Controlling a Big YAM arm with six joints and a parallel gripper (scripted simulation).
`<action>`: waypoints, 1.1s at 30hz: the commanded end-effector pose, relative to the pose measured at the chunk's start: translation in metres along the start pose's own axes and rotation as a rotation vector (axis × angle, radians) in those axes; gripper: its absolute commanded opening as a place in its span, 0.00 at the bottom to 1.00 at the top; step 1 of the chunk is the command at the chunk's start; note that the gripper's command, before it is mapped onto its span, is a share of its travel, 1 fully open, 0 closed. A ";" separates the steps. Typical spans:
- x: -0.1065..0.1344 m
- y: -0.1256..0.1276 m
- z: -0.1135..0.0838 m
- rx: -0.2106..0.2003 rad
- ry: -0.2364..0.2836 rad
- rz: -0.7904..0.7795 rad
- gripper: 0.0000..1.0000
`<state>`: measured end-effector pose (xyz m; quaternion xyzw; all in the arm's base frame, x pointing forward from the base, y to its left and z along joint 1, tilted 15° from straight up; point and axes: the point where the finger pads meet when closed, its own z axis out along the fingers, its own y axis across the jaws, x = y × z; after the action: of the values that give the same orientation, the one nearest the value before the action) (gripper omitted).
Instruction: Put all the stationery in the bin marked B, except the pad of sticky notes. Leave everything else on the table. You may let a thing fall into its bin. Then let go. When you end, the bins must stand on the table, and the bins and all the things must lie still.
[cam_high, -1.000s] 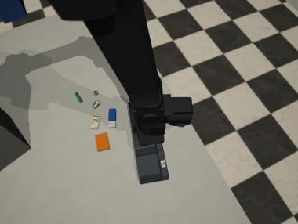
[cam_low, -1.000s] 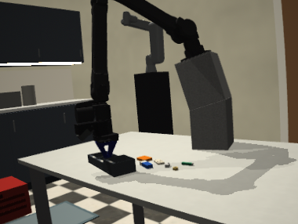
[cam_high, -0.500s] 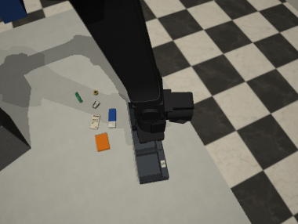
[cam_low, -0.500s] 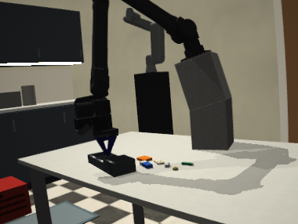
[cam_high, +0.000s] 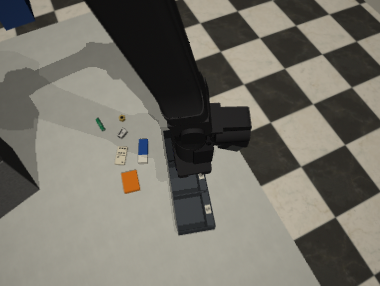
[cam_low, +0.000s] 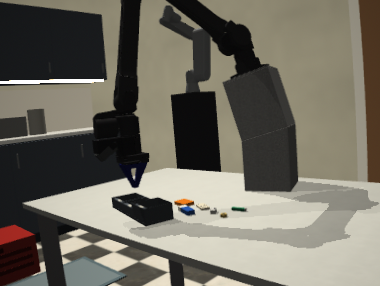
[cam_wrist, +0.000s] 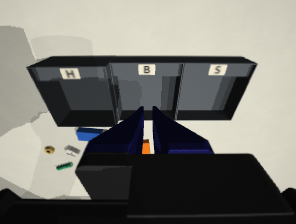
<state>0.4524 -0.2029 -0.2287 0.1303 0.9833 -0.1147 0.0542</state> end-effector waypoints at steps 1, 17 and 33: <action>-0.003 0.005 -0.004 0.001 -0.013 0.001 0.09; 0.000 0.079 0.000 0.001 -0.009 -0.004 0.09; -0.004 0.083 0.013 0.000 -0.022 0.011 0.09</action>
<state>0.4682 -0.1223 -0.2535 0.1298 0.9834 -0.1145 0.0537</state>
